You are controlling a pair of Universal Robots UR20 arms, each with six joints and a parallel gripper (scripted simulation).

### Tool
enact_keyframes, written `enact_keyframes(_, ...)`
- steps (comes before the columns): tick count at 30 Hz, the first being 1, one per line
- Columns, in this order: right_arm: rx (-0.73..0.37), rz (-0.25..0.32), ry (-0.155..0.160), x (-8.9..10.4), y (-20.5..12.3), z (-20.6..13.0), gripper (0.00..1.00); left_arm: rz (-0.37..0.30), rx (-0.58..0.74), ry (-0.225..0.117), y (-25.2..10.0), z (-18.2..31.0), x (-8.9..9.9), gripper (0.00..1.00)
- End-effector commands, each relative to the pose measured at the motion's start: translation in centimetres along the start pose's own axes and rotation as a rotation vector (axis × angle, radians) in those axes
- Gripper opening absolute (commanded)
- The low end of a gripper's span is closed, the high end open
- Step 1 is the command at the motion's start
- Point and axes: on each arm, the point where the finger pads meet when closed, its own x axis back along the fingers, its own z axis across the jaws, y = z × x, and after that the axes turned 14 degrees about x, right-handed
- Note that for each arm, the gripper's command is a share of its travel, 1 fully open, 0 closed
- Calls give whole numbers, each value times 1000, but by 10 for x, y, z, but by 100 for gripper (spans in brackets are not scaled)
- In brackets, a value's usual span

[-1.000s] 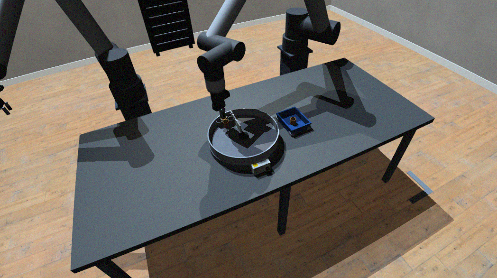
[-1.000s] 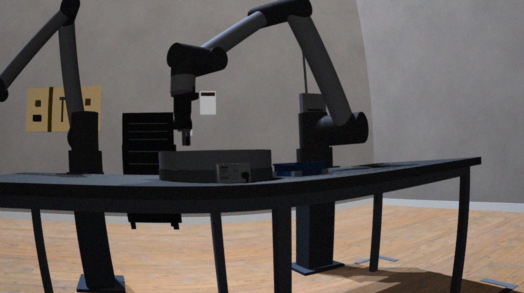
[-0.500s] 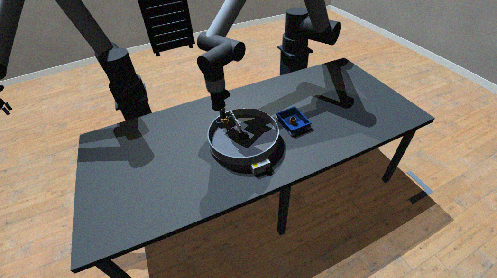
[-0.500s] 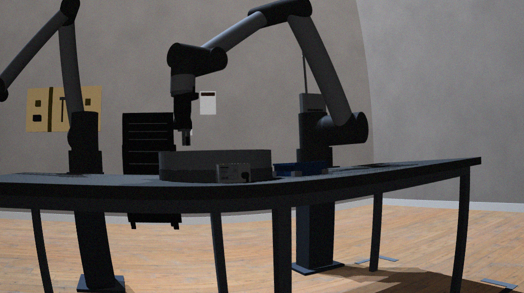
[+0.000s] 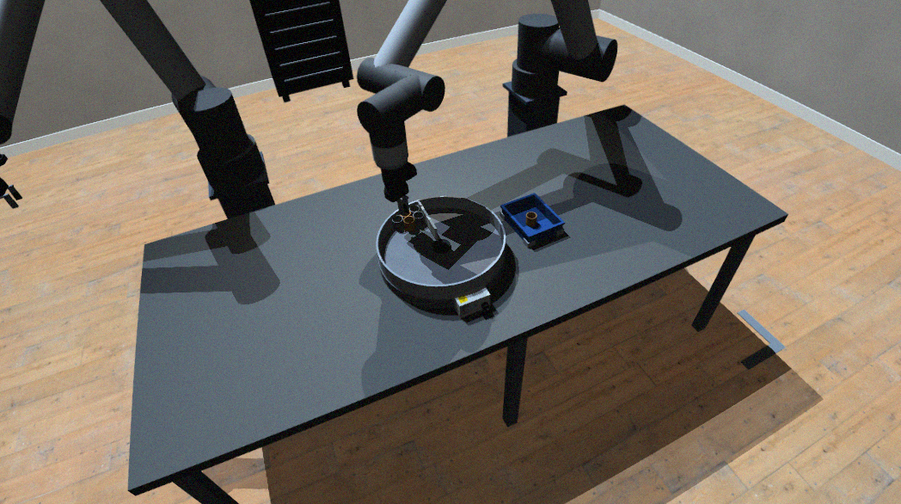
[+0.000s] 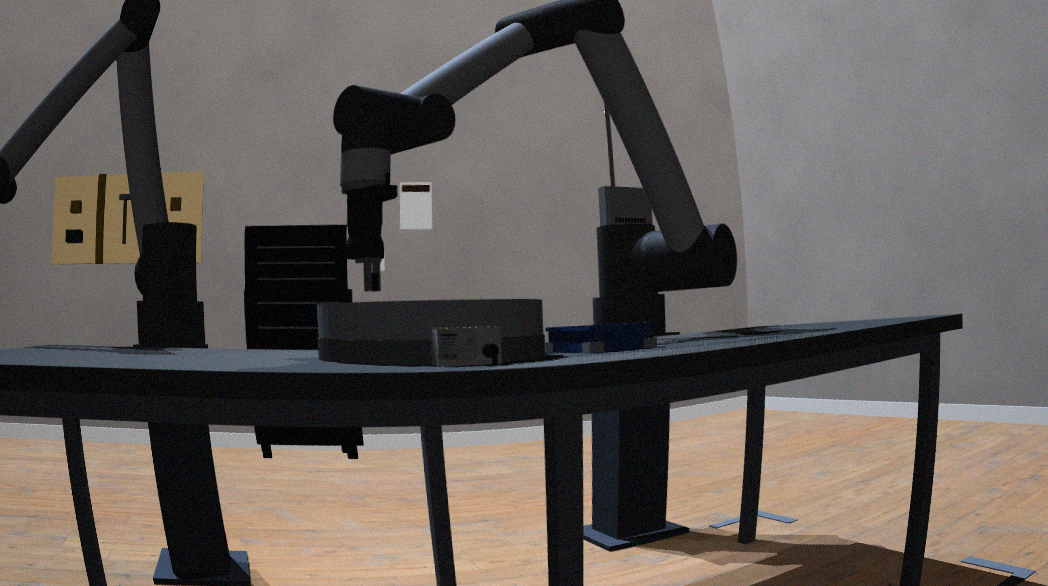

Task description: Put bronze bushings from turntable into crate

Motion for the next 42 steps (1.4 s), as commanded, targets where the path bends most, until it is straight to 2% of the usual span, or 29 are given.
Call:
enact_keyframes(1,0,-1,0,1,1,0,100,0,0,1,0,1,1,36)
enact_keyframes(26,0,-1,0,1,1,0,100,0,0,1,0,1,1,36)
enact_keyframes(33,0,-1,0,1,1,0,100,0,0,1,0,1,-21,36)
enact_keyframes(42,0,-1,0,1,1,0,100,0,0,1,0,1,-21,36)
